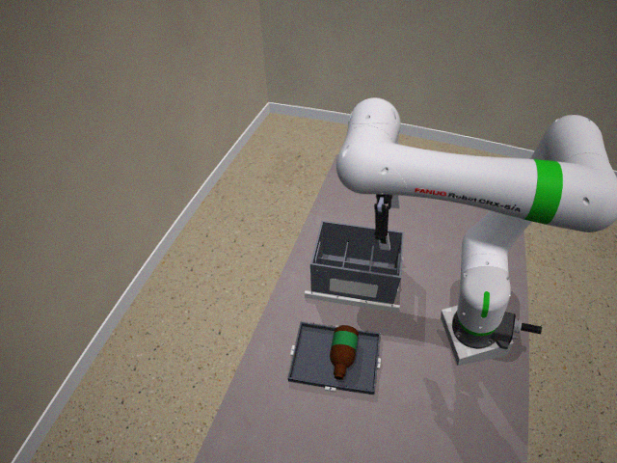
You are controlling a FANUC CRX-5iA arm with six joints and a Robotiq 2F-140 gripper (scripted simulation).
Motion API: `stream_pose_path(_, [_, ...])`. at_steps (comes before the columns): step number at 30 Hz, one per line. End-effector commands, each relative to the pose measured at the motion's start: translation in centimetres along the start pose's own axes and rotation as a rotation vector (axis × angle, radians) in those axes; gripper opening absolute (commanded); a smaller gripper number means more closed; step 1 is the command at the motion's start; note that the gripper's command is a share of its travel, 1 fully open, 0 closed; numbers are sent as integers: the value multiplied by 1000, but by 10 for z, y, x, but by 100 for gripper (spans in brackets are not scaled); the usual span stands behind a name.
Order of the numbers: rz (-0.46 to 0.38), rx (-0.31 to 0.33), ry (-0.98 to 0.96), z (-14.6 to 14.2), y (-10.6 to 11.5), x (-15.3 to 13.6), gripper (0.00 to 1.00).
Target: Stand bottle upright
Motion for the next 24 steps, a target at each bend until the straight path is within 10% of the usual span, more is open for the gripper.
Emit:
stream_pose_path(1, [24,-12,172,-27,-6,20,100])
stream_pose_path(24, [126,-43,904,-168,-28,65,100])
Point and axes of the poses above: the point where the finger pads meet when closed, its own y axis back along the fingers, its own z axis across the jaws, x = y × z, the point moved 3 cm from there along y, back along the fingers, and after that the axes turned 2 degrees about -y, right-handed, at the moved point
